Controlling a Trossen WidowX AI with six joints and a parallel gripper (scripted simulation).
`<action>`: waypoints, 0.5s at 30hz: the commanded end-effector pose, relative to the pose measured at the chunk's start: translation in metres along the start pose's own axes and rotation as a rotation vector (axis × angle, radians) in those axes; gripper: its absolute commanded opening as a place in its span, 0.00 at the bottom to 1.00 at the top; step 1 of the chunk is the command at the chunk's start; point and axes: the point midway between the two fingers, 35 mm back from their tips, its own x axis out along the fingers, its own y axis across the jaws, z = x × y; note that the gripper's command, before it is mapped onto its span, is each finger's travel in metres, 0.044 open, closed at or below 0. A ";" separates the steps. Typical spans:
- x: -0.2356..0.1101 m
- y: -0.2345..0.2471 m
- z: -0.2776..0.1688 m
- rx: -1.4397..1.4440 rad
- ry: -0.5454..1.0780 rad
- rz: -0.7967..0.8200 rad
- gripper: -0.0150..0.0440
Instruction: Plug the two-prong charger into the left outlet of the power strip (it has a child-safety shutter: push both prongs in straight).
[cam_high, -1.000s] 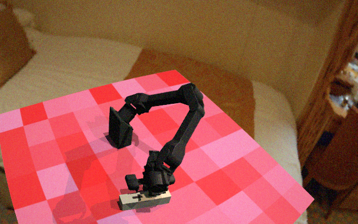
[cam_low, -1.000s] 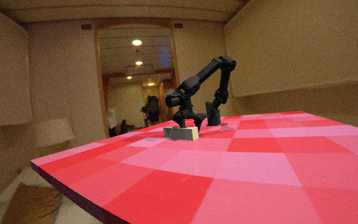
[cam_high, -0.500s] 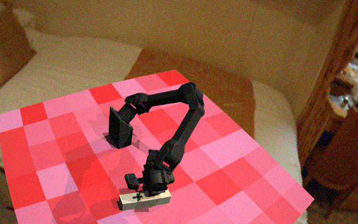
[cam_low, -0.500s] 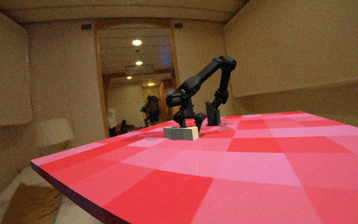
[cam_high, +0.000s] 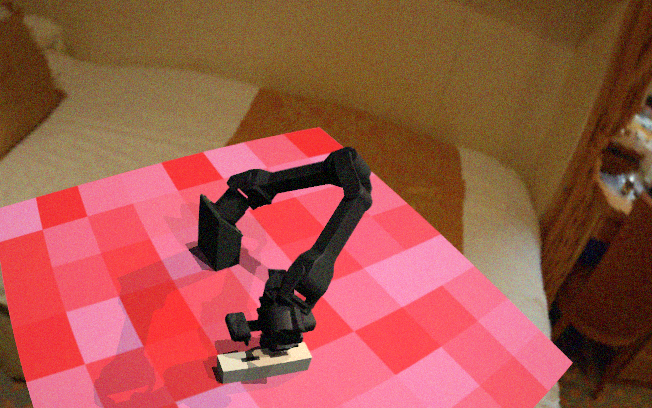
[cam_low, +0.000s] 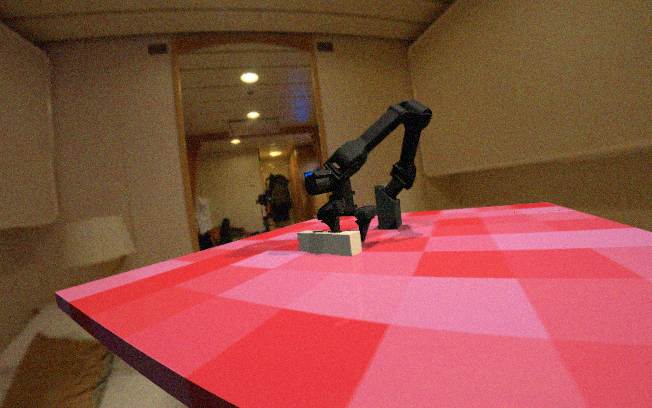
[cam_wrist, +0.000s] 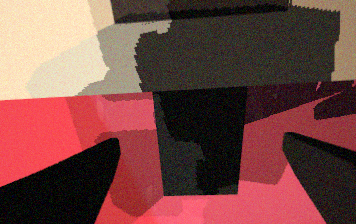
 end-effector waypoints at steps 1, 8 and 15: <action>-0.002 0.002 -0.003 -0.010 -0.007 0.001 1.00; -0.001 0.001 -0.010 -0.010 -0.007 0.001 1.00; 0.000 0.001 -0.017 -0.010 -0.007 0.001 1.00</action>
